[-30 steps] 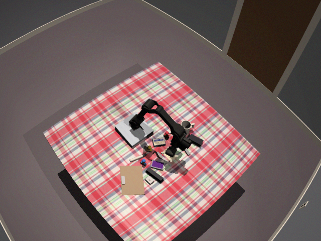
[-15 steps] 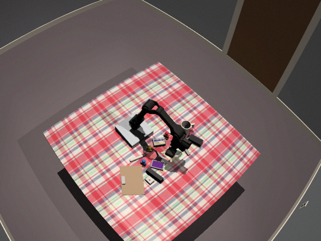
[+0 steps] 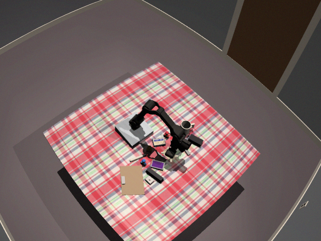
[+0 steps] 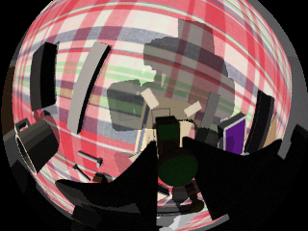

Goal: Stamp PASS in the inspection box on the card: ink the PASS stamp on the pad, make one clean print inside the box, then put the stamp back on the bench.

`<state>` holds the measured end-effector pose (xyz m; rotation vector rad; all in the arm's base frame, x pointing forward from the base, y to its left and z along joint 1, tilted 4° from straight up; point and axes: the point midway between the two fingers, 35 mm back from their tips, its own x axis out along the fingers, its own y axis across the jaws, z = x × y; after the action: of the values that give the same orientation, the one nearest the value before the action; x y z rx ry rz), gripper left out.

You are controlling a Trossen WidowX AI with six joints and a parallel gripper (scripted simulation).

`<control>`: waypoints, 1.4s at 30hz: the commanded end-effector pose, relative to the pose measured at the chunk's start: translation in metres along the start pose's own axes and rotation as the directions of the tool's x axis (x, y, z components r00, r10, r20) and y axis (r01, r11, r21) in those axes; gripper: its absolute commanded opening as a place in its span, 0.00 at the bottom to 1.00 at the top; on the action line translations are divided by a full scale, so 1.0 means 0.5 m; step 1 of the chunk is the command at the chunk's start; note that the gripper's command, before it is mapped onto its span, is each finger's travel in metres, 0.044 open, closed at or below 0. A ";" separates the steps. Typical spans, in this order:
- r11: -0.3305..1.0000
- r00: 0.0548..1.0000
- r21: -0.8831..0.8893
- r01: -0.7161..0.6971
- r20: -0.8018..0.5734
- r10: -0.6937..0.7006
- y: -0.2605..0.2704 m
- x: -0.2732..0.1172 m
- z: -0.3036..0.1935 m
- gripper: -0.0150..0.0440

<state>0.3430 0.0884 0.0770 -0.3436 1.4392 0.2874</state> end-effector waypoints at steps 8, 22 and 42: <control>1.000 1.000 0.002 0.004 -0.003 -0.004 -0.001 0.017 -0.003 0.25; 1.000 1.000 0.002 0.004 -0.002 -0.004 0.000 0.036 -0.005 0.25; 1.000 1.000 0.002 0.005 0.000 -0.005 0.000 0.061 -0.008 0.25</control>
<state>0.3440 0.0876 0.0494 -0.3410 1.4354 0.2849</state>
